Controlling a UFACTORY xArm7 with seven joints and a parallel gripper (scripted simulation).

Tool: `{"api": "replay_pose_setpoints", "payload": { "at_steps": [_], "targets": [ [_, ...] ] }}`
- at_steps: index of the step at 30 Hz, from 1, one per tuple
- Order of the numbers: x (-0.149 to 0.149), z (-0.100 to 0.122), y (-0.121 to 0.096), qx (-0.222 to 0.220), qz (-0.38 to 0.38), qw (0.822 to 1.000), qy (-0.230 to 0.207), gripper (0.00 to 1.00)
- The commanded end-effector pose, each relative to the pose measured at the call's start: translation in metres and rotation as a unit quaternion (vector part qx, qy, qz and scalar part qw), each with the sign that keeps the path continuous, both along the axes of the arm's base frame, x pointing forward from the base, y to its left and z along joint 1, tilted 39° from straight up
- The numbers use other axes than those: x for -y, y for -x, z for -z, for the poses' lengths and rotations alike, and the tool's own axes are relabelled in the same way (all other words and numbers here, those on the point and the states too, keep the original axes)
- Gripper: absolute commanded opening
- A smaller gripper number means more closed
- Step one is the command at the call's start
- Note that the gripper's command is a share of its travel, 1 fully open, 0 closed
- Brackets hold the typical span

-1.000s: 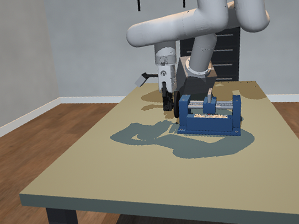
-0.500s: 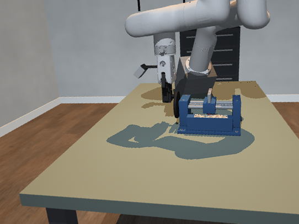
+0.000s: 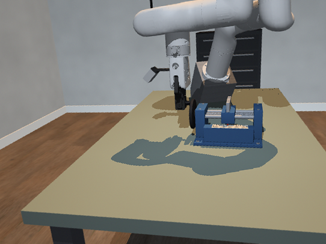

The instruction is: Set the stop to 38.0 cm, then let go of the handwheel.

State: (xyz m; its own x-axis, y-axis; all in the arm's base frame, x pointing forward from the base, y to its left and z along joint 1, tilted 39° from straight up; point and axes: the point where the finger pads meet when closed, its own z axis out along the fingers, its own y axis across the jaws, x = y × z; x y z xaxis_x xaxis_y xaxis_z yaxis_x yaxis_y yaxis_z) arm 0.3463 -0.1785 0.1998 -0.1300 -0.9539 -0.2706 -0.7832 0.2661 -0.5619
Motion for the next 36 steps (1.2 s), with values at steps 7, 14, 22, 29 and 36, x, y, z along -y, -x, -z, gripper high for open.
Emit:
{"api": "replay_pose_setpoints", "payload": {
  "at_steps": [7,14,22,29,36],
  "targets": [
    [0.006,-0.009,-0.02,0.0,0.001,1.0,0.0,0.06],
    [0.008,-0.004,-0.042,0.0,0.001,1.0,0.0,0.06],
    [0.005,0.012,-0.056,0.0,0.001,1.0,0.0,0.06],
    [0.002,0.026,-0.059,0.0,0.001,1.0,0.0,0.06],
    [-0.001,0.035,-0.058,0.0,0.001,1.0,0.0,0.06]
  ]
}}
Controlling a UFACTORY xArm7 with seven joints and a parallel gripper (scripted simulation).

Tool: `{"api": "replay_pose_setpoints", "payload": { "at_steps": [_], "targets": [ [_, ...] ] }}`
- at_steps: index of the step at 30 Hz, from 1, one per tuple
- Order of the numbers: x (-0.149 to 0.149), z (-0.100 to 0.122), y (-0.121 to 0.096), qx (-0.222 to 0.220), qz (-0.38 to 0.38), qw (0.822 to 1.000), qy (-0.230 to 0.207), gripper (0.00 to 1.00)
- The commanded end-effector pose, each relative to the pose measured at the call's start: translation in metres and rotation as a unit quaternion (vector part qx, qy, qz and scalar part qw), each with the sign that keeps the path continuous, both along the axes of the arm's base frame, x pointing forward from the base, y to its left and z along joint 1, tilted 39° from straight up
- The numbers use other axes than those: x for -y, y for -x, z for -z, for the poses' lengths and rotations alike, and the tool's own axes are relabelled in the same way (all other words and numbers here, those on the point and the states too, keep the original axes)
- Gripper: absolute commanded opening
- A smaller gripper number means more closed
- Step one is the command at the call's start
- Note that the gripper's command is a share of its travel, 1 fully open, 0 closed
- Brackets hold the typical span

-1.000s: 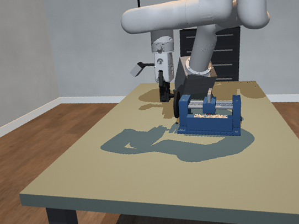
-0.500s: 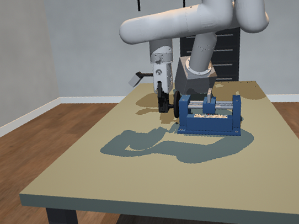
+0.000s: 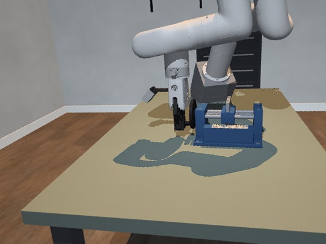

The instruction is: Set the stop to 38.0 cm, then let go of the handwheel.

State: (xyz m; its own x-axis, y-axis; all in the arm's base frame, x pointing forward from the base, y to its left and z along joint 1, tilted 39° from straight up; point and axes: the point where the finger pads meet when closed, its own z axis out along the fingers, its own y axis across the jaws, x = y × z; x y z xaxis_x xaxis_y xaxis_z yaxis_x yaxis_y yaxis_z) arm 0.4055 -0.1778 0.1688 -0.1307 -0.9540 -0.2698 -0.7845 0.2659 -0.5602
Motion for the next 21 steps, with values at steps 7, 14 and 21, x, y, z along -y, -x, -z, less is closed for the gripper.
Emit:
{"api": "replay_pose_setpoints", "payload": {
  "at_steps": [7,14,21],
  "targets": [
    [-0.002,0.009,0.003,0.001,0.001,1.0,0.0,0.06],
    [-0.004,0.015,0.007,0.001,0.001,1.0,0.0,0.06],
    [-0.006,0.018,0.009,0.001,0.001,1.0,0.0,0.06]
  ]
}}
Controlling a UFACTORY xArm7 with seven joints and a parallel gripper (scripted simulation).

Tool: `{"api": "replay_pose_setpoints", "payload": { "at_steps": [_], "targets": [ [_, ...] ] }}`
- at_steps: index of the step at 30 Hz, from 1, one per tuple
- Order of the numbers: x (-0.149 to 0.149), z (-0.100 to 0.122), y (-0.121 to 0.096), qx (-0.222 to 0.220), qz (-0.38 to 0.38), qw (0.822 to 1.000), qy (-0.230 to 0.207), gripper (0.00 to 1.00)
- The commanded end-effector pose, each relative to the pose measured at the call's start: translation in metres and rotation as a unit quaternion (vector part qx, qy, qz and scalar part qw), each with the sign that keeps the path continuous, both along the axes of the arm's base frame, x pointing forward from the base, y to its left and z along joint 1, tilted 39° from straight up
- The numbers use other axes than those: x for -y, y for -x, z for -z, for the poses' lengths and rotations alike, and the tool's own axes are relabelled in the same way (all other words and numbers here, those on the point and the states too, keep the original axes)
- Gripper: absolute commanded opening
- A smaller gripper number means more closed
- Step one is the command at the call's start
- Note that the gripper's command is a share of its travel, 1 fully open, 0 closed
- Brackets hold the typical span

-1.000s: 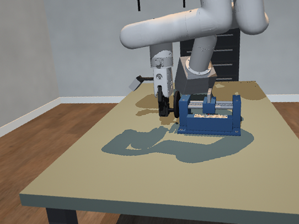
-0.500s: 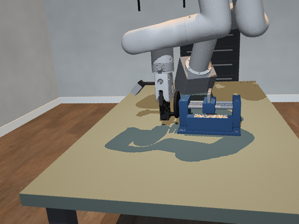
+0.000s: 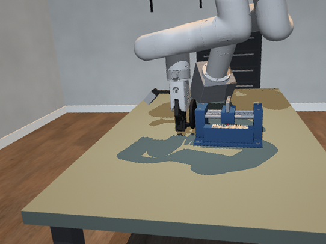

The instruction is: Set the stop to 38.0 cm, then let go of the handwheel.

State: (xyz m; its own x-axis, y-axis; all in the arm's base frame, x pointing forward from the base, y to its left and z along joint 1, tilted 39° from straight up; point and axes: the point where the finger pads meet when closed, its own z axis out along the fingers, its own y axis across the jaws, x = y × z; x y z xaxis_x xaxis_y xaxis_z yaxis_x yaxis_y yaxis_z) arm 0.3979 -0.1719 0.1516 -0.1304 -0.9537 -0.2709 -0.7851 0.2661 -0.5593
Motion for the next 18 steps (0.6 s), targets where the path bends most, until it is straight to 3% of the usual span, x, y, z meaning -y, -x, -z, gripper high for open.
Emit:
{"api": "replay_pose_setpoints", "payload": {
  "at_steps": [1,18],
  "targets": [
    [0.0001,0.0012,0.0023,0.001,0.001,1.0,0.001,0.06],
    [-0.0028,0.0073,0.0107,0.001,0.001,1.0,0.001,0.06]
  ]
}}
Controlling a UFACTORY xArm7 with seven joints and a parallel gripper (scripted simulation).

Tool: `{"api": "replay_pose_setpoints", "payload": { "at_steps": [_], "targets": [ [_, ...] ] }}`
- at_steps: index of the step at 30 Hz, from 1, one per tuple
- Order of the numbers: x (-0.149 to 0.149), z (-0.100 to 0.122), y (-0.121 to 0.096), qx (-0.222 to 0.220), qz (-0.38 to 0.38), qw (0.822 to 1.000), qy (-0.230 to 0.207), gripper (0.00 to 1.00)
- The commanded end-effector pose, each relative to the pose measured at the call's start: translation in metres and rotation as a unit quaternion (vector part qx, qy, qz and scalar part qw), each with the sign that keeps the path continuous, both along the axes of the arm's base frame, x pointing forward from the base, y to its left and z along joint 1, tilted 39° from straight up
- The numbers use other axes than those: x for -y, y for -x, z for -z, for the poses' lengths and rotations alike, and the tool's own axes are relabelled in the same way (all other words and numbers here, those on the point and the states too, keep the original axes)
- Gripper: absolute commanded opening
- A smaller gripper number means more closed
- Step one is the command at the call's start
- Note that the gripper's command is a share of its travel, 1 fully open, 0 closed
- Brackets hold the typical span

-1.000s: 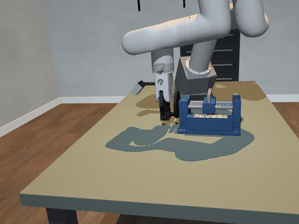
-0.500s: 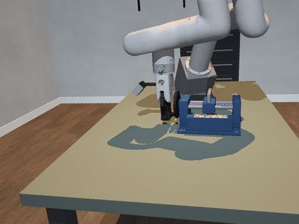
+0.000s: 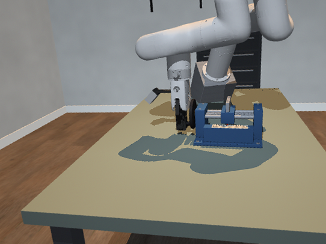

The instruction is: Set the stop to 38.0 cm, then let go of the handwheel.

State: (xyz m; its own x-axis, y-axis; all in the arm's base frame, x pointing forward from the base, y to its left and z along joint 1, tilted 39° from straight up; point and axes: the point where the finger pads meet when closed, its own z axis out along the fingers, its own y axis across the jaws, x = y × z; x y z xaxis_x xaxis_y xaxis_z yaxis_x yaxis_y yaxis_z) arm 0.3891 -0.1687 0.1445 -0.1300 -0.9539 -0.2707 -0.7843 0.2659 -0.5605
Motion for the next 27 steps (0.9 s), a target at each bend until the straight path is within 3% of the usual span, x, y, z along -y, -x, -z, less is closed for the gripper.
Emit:
{"api": "replay_pose_setpoints", "payload": {
  "at_steps": [1,27],
  "targets": [
    [0.0004,0.0004,0.0023,0.001,0.001,1.0,0.001,0.06],
    [-0.0014,0.0029,0.0098,0.001,0.001,1.0,0.001,0.06]
  ]
}}
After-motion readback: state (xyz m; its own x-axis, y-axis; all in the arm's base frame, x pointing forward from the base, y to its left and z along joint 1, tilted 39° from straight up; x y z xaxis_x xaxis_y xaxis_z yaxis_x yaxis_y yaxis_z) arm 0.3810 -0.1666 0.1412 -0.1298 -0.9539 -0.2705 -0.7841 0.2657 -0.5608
